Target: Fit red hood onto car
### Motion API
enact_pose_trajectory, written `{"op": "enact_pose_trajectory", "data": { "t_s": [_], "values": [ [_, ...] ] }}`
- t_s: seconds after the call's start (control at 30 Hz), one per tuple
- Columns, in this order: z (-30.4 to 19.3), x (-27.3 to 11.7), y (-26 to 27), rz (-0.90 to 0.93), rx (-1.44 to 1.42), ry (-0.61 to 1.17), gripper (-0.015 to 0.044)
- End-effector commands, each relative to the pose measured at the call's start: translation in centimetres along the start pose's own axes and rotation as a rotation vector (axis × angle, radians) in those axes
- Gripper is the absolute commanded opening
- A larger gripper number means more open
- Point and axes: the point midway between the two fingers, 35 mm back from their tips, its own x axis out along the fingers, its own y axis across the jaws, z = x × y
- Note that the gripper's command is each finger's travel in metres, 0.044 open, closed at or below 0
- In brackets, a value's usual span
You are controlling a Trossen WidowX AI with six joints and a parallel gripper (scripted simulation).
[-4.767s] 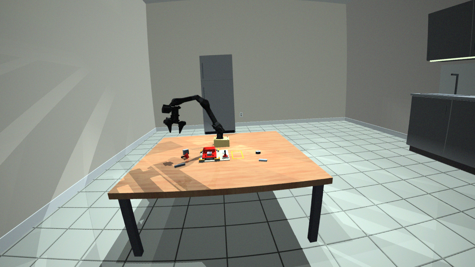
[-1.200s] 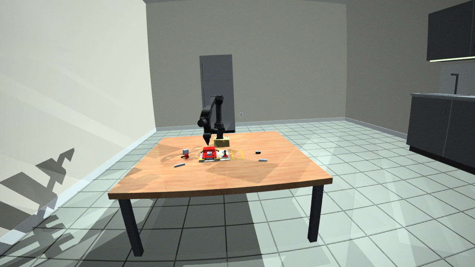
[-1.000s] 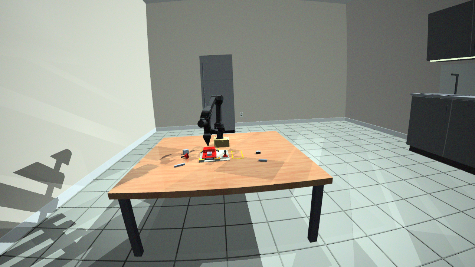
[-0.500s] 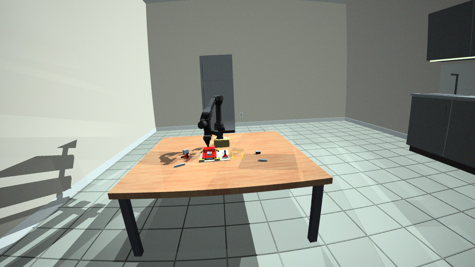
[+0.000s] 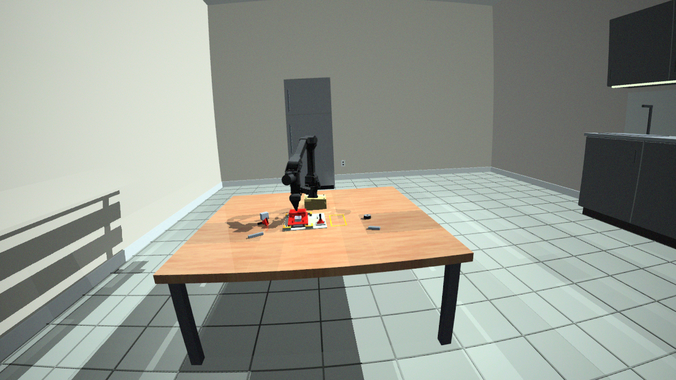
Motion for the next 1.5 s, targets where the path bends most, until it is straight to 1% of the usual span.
{"op": "enact_pose_trajectory", "data": {
  "t_s": [0.0, 1.47],
  "values": [
    [0.1, 0.7, 0.3, 0.015, 0.004, -0.003, 0.0440],
    [0.1, 2.5, 0.3, 0.015, 0.004, -0.003, 0.0440]
  ]
}}
